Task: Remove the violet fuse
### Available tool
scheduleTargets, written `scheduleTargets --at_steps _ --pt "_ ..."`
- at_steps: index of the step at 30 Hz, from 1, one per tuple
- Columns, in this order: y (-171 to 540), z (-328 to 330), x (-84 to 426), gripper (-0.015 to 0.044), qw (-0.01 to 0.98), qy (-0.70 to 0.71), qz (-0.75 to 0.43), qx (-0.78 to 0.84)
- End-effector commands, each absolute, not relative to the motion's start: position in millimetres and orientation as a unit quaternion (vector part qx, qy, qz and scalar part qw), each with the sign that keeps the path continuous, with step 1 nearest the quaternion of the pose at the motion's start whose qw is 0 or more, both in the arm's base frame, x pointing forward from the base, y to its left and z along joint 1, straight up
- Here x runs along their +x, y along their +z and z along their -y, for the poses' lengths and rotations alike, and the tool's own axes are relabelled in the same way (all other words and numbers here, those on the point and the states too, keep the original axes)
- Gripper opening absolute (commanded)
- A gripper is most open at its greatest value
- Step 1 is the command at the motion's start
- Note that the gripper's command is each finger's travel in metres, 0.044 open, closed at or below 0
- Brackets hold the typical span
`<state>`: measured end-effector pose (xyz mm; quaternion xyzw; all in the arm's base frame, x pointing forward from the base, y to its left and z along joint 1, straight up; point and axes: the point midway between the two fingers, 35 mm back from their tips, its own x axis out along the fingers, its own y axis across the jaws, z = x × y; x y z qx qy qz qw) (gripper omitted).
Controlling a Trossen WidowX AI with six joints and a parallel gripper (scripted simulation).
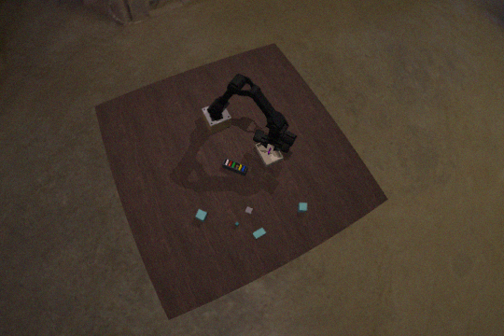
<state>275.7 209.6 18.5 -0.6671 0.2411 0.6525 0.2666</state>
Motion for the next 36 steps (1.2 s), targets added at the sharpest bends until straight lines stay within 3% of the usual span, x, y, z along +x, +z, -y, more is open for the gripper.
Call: scheduleTargets --at_steps 1,4,8,36 --pt "19 -210 276 0.0263 0.267 0.652 -0.241 -0.667" --pt "22 -210 276 0.033 0.267 0.652 -0.241 -0.667" --pt "56 -208 274 0.033 0.267 0.653 -0.243 -0.666" --pt "56 -209 274 0.033 0.266 0.653 -0.241 -0.667"
